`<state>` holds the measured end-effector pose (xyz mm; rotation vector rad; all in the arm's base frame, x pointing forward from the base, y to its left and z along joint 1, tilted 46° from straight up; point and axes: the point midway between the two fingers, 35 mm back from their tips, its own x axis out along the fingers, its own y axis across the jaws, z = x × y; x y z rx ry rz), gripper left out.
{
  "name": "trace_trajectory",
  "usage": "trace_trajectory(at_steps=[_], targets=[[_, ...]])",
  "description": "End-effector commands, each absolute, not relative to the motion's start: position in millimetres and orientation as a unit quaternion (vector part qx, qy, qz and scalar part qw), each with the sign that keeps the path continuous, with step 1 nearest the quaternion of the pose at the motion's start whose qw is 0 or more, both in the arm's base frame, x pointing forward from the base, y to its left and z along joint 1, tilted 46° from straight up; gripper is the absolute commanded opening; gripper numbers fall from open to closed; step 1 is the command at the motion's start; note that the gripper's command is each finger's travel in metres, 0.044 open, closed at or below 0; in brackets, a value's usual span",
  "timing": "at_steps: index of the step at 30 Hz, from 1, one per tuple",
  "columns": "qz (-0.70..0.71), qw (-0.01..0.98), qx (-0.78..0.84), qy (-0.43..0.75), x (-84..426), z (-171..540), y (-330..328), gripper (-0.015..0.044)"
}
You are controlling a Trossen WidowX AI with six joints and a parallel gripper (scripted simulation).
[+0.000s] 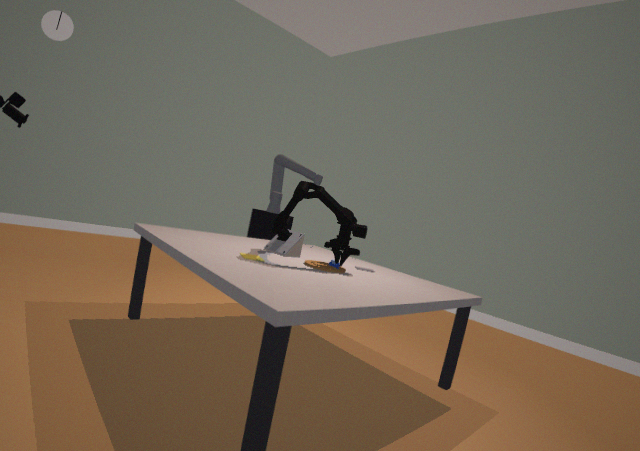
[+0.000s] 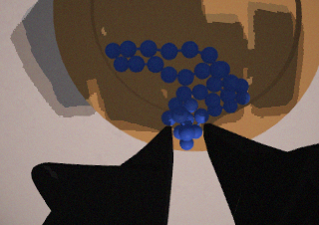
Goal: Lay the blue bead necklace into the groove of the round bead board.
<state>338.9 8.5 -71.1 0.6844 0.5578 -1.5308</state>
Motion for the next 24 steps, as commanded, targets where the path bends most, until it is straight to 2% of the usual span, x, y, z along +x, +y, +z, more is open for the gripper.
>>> trace_trajectory(at_steps=[1,24], targets=[[-0.670,0.635,0.298,0.243,339,-71,8,0.0000],[-0.670,0.635,0.296,0.244,339,-61,18,0.0000]])
